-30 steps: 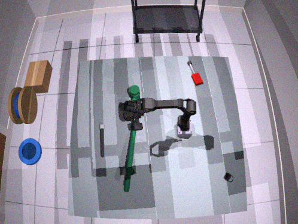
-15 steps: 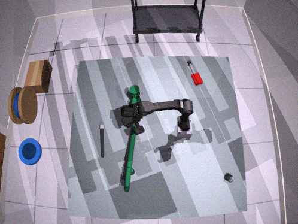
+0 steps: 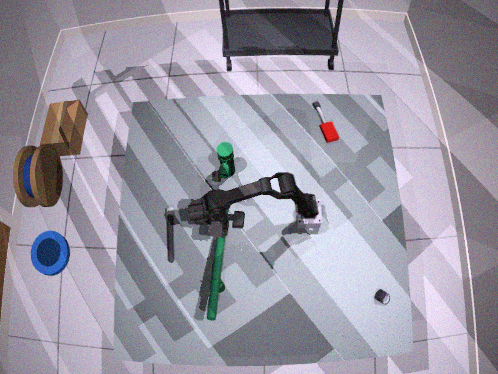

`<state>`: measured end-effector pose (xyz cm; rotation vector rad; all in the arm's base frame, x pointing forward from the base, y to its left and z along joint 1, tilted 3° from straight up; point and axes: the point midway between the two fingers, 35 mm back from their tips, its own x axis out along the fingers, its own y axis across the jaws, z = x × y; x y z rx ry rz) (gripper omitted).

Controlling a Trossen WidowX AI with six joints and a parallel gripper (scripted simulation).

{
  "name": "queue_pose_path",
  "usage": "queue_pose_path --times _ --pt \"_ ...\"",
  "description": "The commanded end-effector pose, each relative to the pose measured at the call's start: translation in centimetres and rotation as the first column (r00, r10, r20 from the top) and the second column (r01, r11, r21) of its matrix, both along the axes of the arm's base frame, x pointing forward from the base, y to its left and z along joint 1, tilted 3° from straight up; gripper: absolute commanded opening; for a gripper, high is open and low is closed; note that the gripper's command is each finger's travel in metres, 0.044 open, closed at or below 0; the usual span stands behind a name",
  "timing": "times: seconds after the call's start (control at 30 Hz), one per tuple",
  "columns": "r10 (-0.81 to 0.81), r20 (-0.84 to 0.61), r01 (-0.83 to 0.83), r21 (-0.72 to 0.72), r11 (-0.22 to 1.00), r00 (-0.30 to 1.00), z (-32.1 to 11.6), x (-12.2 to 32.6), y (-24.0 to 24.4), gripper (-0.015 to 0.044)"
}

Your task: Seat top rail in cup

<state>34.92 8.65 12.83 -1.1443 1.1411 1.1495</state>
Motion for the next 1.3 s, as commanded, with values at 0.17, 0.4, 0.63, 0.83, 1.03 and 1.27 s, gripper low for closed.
queue_pose_path --times 0.17,0.4,0.63,0.83,1.03,1.27 --pt "0.045 -0.009 -0.046 -0.013 0.999 0.999 -2.2 0.3 0.1 0.0440" --pt "0.045 -0.009 -0.046 -0.012 0.999 0.999 -3.8 0.3 0.2 0.0440" --pt "0.045 -0.009 -0.046 -0.012 0.999 0.999 -5.2 0.4 0.3 0.0440" --pt "0.045 -0.009 -0.045 -0.013 0.999 0.999 -5.7 0.5 0.3 0.0440" --pt "0.045 -0.009 -0.045 -0.013 0.999 0.999 -6.6 0.6 0.4 0.0440" --pt "0.044 -0.009 -0.045 -0.013 0.999 0.999 -7.8 0.7 0.4 0.0440"
